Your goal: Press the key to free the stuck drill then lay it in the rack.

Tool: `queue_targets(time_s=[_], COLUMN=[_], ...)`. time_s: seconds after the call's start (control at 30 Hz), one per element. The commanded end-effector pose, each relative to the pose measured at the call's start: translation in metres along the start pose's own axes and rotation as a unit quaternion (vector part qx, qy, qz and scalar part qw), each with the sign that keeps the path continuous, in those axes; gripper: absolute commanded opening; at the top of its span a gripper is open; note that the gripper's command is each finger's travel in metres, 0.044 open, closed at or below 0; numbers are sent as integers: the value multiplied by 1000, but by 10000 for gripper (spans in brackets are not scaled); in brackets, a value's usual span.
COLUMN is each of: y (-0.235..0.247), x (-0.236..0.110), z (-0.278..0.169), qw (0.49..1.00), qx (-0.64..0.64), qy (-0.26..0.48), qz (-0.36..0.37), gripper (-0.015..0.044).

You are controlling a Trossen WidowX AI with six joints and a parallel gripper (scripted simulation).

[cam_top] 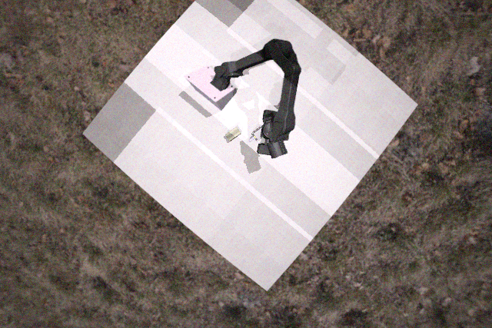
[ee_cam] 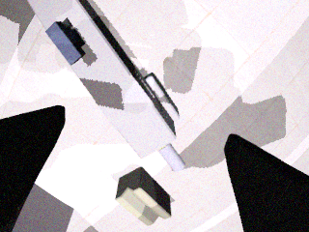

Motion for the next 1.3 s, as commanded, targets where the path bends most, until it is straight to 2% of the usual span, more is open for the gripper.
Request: queue_targets(time_s=[0.0,0.2,0.97,1.27], y=[-40,-52,-52,-50], x=[32,46,46,58], z=[-48,-67,-67,-65], qw=[963,924,924,925], qx=[-271,-381,-381,-381], qy=[4,4,4,4], qz=[2,4,4,3], gripper=[440,440,440,440])
Point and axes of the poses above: the point midway between the two fingers, 35 mm back from their tips, its own x axis out along the fingers, its own y axis across the jaws, z = x × y, the point moved 2 cm from there along -x, back along the fingers, and after that the axes turned 6 degrees about x, right-handed, at the moved point
